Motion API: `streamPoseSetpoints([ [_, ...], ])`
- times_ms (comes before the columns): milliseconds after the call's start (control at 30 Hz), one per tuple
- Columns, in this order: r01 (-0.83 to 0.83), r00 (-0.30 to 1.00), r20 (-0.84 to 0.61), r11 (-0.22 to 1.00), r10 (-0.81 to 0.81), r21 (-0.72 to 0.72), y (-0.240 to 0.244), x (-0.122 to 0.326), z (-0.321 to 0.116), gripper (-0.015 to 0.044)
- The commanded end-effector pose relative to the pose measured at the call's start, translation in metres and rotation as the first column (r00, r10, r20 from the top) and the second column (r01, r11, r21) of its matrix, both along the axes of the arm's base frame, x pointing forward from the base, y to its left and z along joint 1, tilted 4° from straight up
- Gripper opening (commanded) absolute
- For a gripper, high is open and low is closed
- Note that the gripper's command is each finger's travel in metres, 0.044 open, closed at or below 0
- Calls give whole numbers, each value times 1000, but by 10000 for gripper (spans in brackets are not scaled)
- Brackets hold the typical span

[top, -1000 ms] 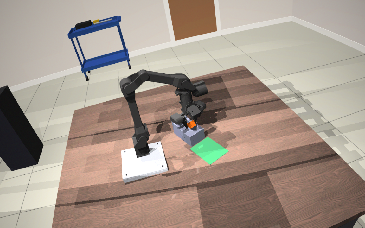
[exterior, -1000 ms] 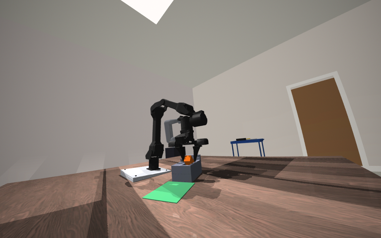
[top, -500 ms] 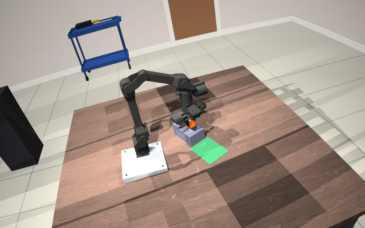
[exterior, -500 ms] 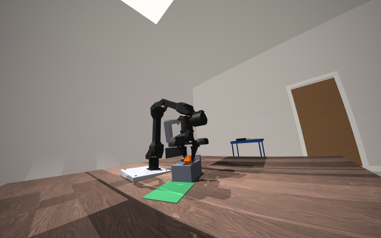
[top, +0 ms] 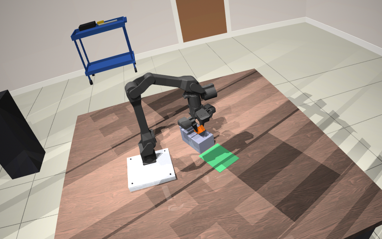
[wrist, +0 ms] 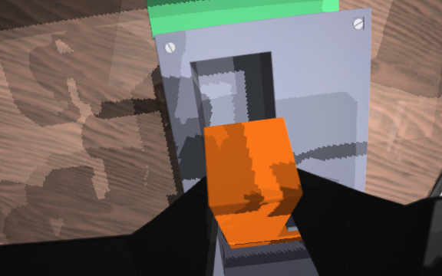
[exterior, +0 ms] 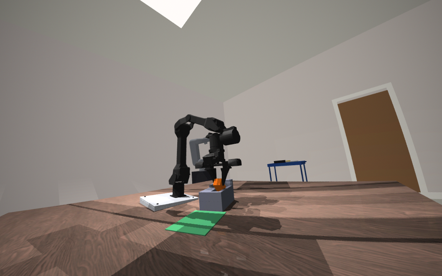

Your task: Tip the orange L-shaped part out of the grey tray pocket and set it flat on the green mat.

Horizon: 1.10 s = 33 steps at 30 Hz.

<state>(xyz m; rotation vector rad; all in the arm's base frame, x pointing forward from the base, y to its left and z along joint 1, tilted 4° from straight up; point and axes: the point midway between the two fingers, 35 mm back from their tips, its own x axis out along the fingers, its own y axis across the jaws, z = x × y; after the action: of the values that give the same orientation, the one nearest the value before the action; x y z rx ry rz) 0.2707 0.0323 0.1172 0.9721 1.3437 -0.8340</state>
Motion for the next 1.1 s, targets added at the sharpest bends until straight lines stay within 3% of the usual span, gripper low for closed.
streamPoseSetpoints([
  [0,1,1000,5,1000,-1,4,0,1,8,0],
  [1067,2,1000,5,1000,-2,5,-3,-3,58,0],
])
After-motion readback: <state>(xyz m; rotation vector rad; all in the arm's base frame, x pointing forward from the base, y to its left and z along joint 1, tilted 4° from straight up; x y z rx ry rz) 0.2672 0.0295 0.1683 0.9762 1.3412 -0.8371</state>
